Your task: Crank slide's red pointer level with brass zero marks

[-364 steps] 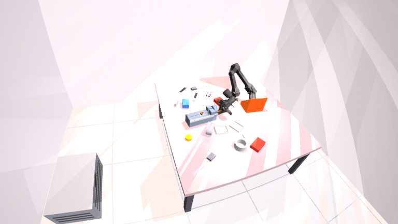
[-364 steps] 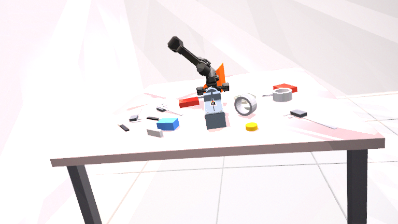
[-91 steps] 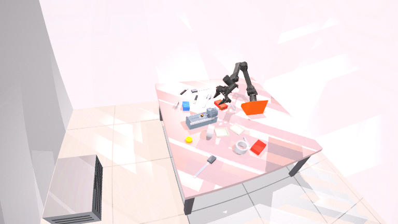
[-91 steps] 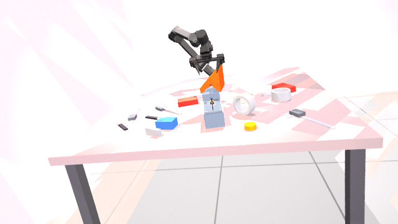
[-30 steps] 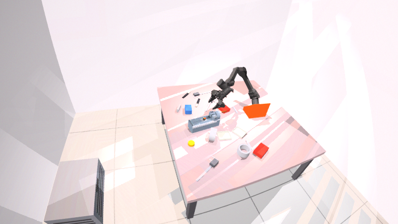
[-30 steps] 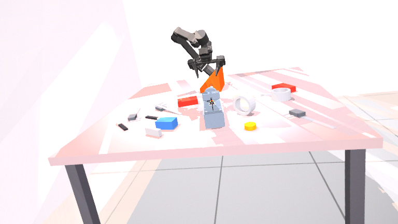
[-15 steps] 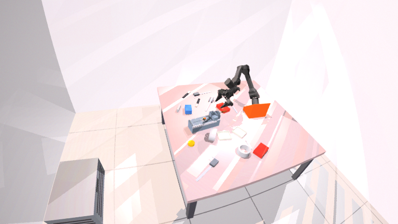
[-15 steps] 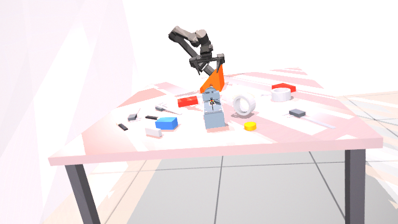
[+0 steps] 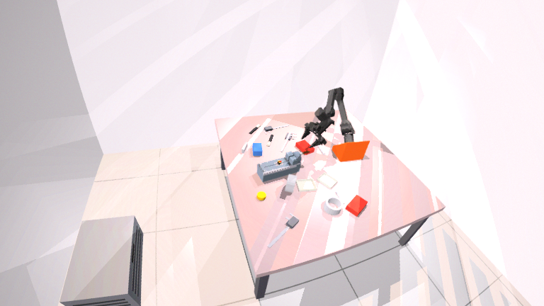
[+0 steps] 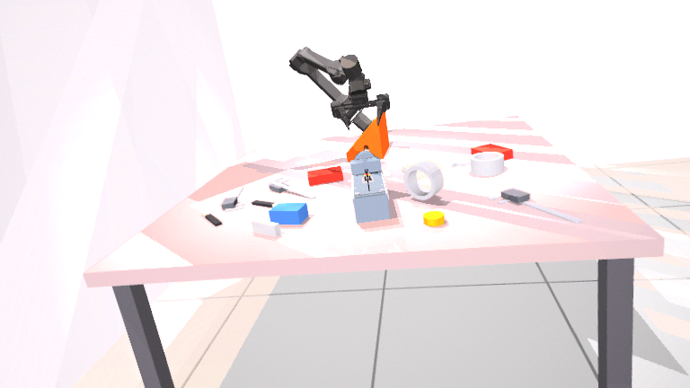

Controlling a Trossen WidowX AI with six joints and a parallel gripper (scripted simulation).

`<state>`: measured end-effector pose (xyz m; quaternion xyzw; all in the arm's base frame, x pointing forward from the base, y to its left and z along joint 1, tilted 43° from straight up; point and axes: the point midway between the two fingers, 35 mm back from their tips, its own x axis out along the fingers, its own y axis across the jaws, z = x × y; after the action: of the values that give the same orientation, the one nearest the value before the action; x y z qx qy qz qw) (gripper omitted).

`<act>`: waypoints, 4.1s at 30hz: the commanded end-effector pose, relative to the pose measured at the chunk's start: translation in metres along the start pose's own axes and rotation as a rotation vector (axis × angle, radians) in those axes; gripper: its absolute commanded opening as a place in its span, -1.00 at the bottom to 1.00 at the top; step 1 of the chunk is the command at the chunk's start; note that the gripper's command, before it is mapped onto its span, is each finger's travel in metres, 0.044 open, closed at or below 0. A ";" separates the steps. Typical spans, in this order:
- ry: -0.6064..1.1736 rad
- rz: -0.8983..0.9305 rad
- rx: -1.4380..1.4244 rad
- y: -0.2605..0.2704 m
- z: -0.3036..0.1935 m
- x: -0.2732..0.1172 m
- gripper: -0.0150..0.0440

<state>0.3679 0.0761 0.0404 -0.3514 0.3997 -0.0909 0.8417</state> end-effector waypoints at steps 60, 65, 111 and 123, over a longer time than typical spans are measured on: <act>0.005 0.000 -0.007 -0.002 -0.075 0.068 0.29; 0.005 0.000 -0.007 -0.002 -0.075 0.068 -0.16; 0.004 0.000 -0.007 0.018 -0.083 0.078 -0.49; 0.004 0.000 -0.007 0.021 -0.091 0.086 -0.49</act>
<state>0.3558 0.0099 -0.0578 -0.3550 0.3962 -0.0951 0.8414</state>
